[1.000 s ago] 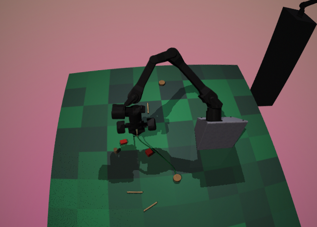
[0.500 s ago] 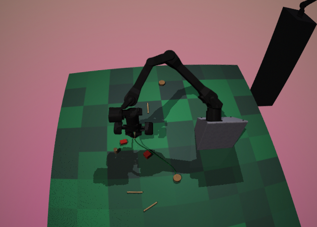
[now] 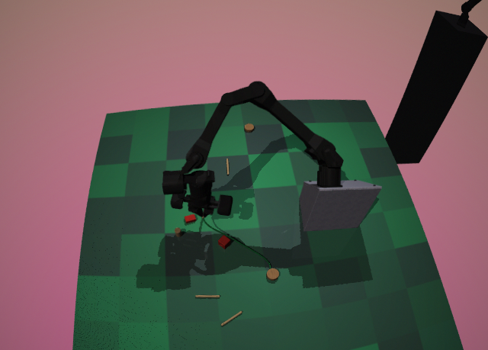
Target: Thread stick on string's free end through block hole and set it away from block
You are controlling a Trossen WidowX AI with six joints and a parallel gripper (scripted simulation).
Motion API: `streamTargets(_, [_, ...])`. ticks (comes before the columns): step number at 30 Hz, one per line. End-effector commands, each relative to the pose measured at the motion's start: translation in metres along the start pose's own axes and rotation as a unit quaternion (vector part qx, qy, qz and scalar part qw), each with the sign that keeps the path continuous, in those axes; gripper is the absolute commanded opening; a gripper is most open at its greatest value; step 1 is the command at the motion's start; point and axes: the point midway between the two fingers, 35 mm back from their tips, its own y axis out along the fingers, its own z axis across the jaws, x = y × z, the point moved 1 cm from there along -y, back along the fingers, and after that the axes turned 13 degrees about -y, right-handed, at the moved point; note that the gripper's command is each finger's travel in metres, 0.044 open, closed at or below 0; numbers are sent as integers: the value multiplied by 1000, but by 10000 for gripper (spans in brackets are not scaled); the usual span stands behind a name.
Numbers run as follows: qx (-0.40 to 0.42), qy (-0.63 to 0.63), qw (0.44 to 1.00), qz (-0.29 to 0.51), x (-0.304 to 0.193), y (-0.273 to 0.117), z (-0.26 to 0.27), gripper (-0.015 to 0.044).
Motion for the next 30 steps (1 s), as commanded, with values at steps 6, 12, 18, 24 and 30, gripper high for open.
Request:
streamTargets(6, [3, 44, 999, 3, -10, -2, 10, 0])
streamTargets(12, [3, 71, 997, 3, -17, -2, 15, 0])
streamTargets(18, [3, 98, 995, 3, -24, -2, 19, 0])
streamTargets(24, [4, 124, 992, 3, -31, -2, 23, 0])
streamTargets(30, [4, 151, 989, 3, -38, -2, 27, 0])
